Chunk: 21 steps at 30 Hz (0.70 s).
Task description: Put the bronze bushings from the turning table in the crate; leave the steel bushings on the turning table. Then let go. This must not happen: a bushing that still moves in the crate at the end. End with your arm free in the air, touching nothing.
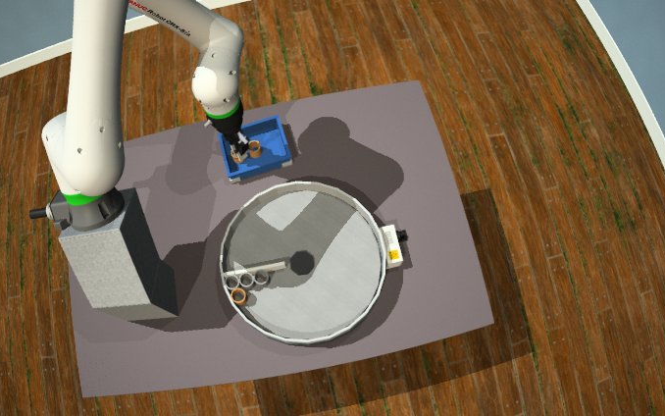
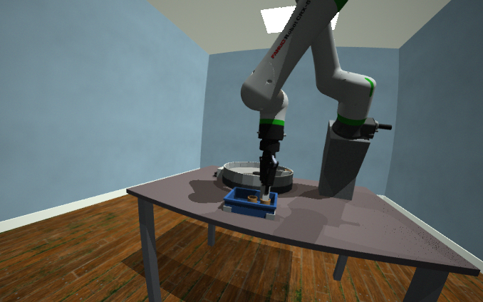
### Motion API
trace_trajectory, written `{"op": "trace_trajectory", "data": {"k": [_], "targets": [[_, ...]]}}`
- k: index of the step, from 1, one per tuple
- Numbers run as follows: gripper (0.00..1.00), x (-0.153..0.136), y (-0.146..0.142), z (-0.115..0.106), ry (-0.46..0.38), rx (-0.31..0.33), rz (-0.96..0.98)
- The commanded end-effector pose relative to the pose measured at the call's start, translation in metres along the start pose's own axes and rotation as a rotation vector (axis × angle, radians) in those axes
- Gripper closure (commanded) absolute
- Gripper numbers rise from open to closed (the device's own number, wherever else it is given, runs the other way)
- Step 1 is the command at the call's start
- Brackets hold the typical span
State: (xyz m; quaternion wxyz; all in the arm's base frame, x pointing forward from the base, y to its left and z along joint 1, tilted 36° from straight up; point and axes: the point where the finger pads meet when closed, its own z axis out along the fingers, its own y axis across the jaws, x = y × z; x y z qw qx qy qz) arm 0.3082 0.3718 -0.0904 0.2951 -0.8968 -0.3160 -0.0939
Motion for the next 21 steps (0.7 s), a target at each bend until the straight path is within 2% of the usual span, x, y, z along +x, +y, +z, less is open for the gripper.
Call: {"op": "trace_trajectory", "data": {"k": [1, 14, 21], "targets": [[0.90, 0.000, 0.000, 0.000, 0.000, 0.000, 0.000], [0.90, 0.000, 0.000, -0.001, 0.000, 0.000, 0.000], [0.90, 0.000, 0.000, -0.017, 0.000, 0.000, 0.000]]}}
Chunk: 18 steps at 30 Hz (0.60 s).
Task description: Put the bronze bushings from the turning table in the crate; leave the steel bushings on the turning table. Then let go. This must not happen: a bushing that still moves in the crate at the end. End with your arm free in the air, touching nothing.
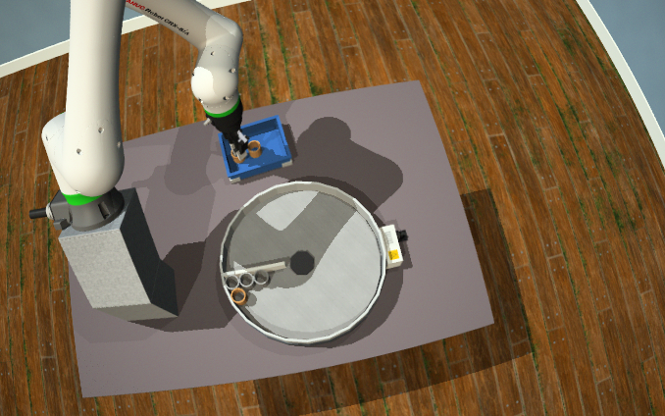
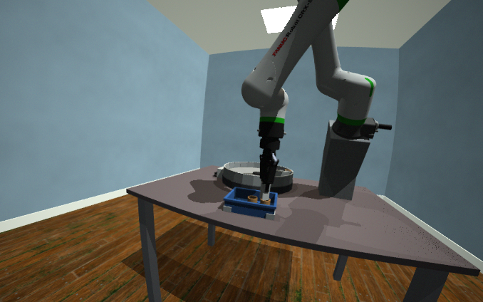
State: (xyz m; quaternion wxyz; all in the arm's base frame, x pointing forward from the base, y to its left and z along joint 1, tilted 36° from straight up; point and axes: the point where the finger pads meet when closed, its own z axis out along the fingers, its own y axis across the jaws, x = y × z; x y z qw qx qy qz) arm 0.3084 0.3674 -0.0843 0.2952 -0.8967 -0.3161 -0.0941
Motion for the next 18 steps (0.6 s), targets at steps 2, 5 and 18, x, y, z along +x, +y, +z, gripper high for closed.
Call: {"op": "trace_trajectory", "data": {"k": [2, 5, 18], "targets": [[0.90, 0.000, 0.000, -0.017, 0.000, 0.000, 0.000], [0.90, 0.000, 0.000, -0.031, 0.000, 0.000, 0.000], [0.90, 0.000, 0.000, -0.075, 0.000, 0.000, 0.000]]}}
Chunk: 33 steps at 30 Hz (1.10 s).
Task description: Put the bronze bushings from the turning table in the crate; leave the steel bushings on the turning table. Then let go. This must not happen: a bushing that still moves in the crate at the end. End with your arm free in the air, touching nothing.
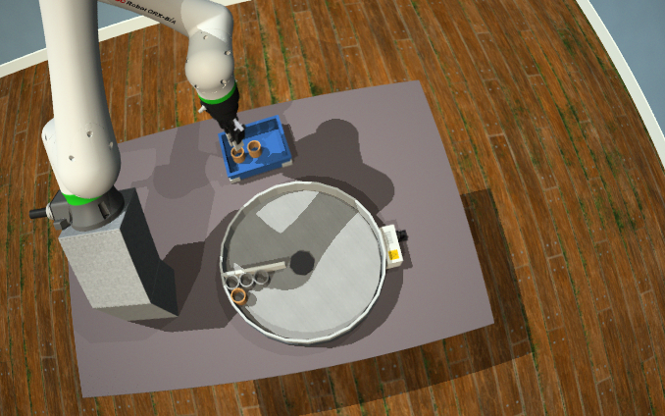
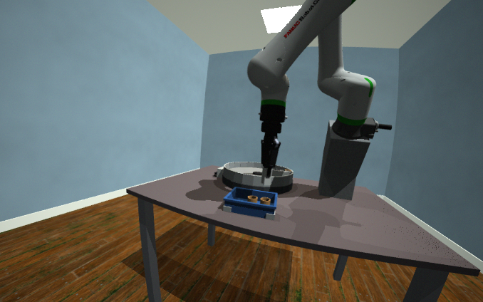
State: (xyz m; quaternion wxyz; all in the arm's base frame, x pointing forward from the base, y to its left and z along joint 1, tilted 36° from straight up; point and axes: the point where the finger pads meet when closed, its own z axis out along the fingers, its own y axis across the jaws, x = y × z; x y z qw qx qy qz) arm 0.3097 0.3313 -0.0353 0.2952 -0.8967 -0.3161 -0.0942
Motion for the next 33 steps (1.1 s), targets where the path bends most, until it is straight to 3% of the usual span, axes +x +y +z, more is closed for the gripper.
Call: {"op": "trace_trajectory", "data": {"k": [1, 33], "targets": [[0.90, 0.0002, -0.0004, -0.0164, 0.000, 0.000, 0.000], [0.90, 0.0001, -0.0004, -0.0203, 0.000, 0.000, 0.000]]}}
